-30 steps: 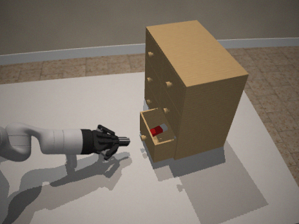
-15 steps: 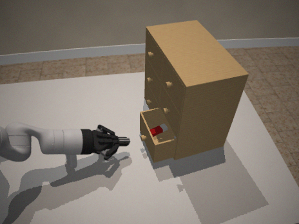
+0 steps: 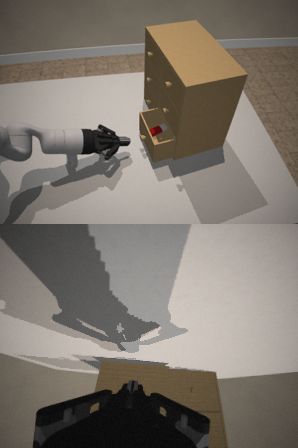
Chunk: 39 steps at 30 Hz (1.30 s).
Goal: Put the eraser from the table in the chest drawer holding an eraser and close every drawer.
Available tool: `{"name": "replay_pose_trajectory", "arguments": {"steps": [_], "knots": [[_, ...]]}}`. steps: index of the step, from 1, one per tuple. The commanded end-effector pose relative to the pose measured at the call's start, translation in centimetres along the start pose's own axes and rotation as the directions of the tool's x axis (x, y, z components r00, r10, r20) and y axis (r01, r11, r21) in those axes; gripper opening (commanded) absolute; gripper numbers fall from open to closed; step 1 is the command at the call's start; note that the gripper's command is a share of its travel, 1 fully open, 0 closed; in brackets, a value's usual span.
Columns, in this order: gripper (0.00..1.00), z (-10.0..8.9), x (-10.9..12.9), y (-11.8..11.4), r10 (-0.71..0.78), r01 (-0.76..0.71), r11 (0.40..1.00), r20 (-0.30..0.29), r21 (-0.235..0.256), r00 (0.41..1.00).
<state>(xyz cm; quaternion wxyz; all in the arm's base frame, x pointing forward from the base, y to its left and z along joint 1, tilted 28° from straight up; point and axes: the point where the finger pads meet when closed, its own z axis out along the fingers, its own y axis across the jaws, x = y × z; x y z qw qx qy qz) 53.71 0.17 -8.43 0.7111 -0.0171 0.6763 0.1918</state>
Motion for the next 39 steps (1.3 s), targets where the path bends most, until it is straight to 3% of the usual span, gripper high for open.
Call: {"name": "replay_pose_trajectory", "arguments": {"steps": [1,15,39], "knots": [[0.0,0.1,-0.1,0.0,0.0,0.0,1.0,0.001,-0.001,1.0],[0.0,1.2,-0.5,0.0,0.0,0.0,1.0,0.001,-0.001,1.0],[0.0,4.6,-1.7,0.0,0.0,0.0,1.0,0.001,-0.001,1.0]]}}
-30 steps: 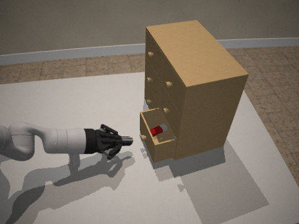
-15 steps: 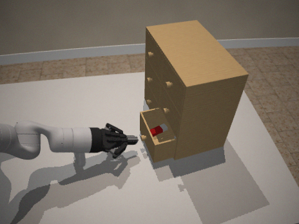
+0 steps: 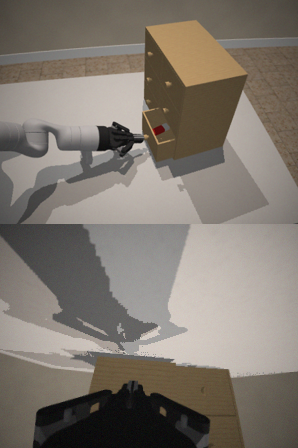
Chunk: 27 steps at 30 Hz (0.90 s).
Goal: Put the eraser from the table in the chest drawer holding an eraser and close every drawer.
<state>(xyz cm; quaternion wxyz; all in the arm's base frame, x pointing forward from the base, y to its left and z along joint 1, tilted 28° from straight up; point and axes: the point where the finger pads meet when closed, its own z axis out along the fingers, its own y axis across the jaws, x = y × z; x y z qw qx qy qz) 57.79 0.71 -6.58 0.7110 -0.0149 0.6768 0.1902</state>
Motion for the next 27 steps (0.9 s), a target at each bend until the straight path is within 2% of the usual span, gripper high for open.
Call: {"name": "replay_pose_trajectory", "arguments": {"steps": [1,27], "knots": [[0.0,0.6,-0.2,0.3,-0.001,0.001,1.0,0.001,-0.006,1.0],[0.0,4.0,-1.5,0.3,-0.001,0.001,1.0,0.001,-0.006,1.0]]}}
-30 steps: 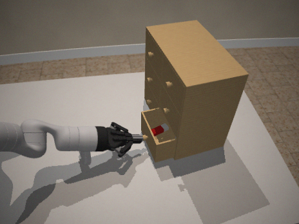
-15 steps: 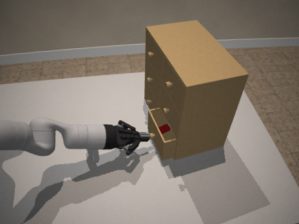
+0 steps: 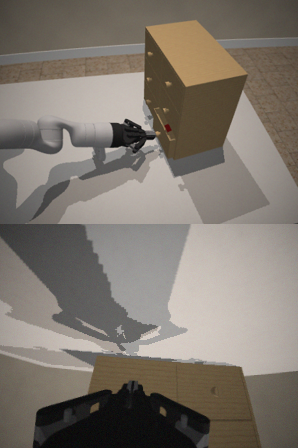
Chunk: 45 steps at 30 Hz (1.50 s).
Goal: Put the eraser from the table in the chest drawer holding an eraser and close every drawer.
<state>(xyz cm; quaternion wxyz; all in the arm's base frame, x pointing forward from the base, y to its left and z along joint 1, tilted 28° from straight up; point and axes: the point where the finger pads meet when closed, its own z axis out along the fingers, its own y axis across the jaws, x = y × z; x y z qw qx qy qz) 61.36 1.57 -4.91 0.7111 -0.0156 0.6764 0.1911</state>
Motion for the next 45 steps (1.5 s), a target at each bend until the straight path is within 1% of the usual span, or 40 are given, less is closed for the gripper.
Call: {"name": "replay_pose_trajectory", "arguments": {"steps": [1,13,45], "knots": [[0.0,0.4,-0.1,0.2,-0.001,0.001,1.0,0.001,-0.004,1.0],[0.0,1.3,-0.5,0.2,-0.001,0.002,1.0,0.001,-0.004,1.0],[0.0,1.6,-0.6,0.2,-0.001,0.001,1.0,0.001,-0.004,1.0]]}}
